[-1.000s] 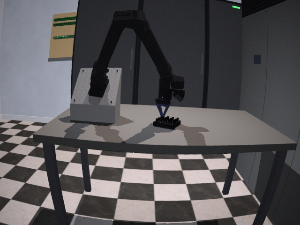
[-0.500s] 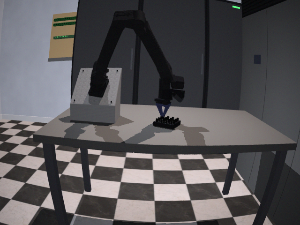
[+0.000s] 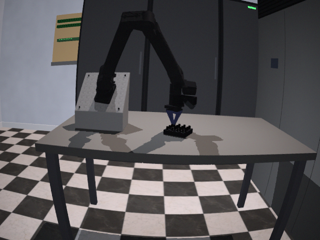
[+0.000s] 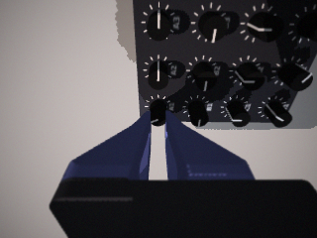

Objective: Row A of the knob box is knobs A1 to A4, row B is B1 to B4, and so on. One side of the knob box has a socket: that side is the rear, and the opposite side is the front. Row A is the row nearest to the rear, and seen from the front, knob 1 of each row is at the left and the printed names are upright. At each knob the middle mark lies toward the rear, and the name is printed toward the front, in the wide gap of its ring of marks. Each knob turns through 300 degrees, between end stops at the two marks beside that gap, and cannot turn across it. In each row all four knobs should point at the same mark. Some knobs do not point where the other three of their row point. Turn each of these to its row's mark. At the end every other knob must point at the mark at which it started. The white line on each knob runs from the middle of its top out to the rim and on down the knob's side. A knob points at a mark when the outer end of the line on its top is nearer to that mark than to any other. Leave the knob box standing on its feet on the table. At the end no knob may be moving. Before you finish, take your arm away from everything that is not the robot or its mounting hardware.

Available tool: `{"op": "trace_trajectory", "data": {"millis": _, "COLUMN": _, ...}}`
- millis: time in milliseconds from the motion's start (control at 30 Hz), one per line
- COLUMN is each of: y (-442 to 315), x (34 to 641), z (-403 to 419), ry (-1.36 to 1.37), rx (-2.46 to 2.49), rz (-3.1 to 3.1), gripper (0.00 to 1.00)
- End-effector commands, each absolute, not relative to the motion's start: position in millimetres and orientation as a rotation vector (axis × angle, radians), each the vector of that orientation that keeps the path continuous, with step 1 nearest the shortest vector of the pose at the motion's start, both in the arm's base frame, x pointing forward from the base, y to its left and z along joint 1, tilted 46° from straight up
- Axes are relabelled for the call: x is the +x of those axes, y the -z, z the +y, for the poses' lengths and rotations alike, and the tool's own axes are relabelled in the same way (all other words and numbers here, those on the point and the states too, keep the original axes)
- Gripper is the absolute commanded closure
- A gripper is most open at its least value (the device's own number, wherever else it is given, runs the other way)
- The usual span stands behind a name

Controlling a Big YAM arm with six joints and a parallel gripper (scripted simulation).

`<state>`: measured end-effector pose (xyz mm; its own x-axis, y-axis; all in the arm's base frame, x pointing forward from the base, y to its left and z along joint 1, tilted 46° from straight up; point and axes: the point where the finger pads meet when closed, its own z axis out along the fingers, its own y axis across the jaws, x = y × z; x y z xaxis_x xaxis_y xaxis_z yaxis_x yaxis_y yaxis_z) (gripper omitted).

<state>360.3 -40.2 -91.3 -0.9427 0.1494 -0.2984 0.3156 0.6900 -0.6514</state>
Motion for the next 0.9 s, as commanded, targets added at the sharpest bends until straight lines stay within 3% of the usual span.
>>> {"op": "trace_trajectory", "data": {"millis": 0, "y": 88.6, "x": 364.4, "z": -39.9, "ry": 1.084, "rx": 0.402, "rz": 2.655, "gripper": 0.92}}
{"op": "trace_trajectory", "data": {"millis": 267, "y": 88.6, "x": 364.4, "z": -39.8, "ry": 1.084, "rx": 0.402, "rz": 2.655, "gripper": 0.92}}
{"op": "trace_trajectory", "data": {"millis": 300, "y": 88.6, "x": 364.4, "z": -39.8, "ry": 1.084, "rx": 0.402, "rz": 2.655, "gripper": 0.81}}
{"op": "trace_trajectory", "data": {"millis": 867, "y": 88.8, "x": 364.4, "z": -39.7, "ry": 1.083, "rx": 0.400, "rz": 2.658, "gripper": 0.81}}
